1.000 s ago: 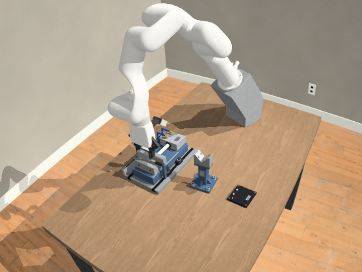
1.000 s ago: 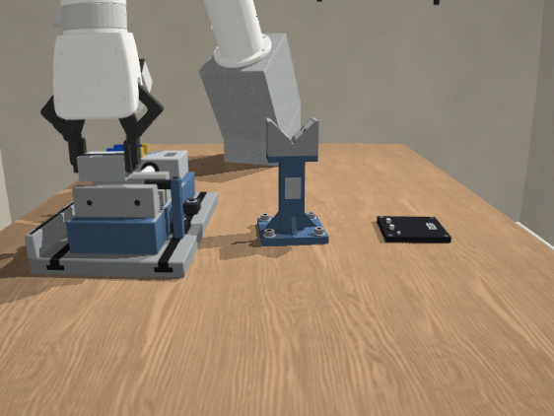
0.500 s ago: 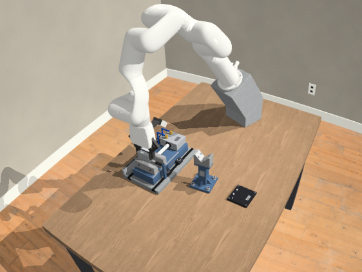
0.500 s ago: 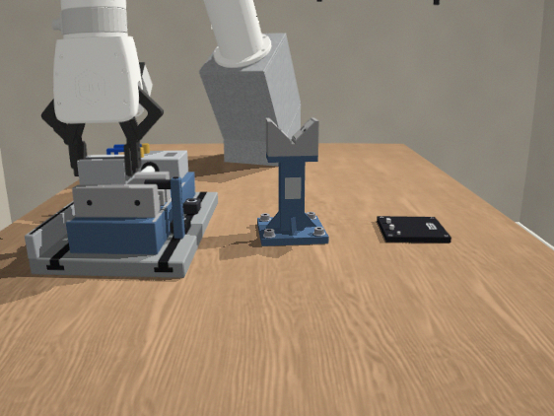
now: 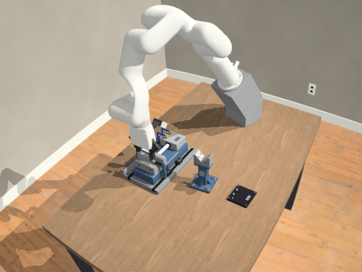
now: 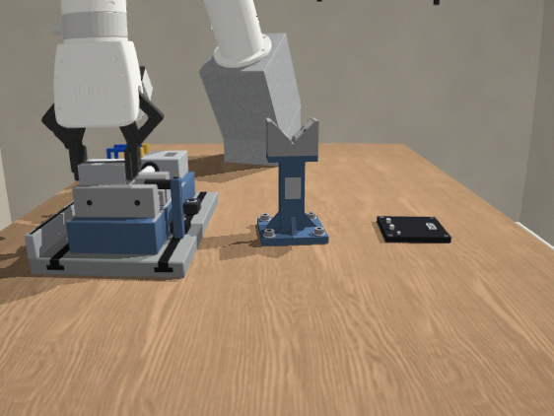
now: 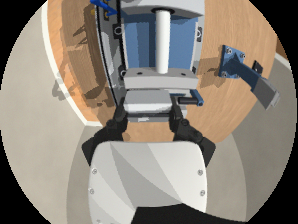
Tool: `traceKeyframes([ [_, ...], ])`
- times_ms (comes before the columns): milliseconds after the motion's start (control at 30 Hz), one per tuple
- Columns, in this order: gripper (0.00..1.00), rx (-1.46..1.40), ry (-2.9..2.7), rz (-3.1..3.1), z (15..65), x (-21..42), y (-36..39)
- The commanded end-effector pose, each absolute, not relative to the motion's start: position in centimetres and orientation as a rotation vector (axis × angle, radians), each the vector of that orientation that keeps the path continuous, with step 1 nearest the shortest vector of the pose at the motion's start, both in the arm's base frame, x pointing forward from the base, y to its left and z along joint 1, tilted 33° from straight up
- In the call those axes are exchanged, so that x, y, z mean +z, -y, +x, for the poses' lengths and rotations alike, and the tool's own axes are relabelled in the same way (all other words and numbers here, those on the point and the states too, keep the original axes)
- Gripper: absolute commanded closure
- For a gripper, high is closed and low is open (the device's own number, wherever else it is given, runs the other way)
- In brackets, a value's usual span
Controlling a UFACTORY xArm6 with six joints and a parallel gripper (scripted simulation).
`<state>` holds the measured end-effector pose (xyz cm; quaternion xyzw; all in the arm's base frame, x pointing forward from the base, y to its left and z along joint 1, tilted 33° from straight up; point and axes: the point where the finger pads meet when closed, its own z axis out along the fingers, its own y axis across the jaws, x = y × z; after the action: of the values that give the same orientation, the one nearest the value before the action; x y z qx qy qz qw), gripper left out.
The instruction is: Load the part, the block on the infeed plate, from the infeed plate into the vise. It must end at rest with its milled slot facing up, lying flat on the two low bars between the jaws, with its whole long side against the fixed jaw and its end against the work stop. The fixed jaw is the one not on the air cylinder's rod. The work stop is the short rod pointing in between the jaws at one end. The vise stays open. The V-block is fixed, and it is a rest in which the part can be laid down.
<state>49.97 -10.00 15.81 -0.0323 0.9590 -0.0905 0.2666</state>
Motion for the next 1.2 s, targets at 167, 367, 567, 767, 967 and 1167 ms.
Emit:
traceKeyframes([
  [167, 1.0, -0.245, -2.586, -0.087, 50.21, 15.67, 10.05],
  [367, 1.0, -0.245, -2.586, -0.087, 50.27, 15.56, 10.07],
  [567, 1.0, -0.245, -2.586, -0.087, 50.32, 15.48, 10.09],
  [767, 1.0, -0.245, -2.586, -0.087, 50.35, 15.43, 10.1],
  [967, 1.0, -0.245, -2.586, -0.087, 50.37, 15.41, 10.1],
  [1167, 1.0, -0.245, -2.586, -0.087, 50.37, 15.4, 10.1],
])
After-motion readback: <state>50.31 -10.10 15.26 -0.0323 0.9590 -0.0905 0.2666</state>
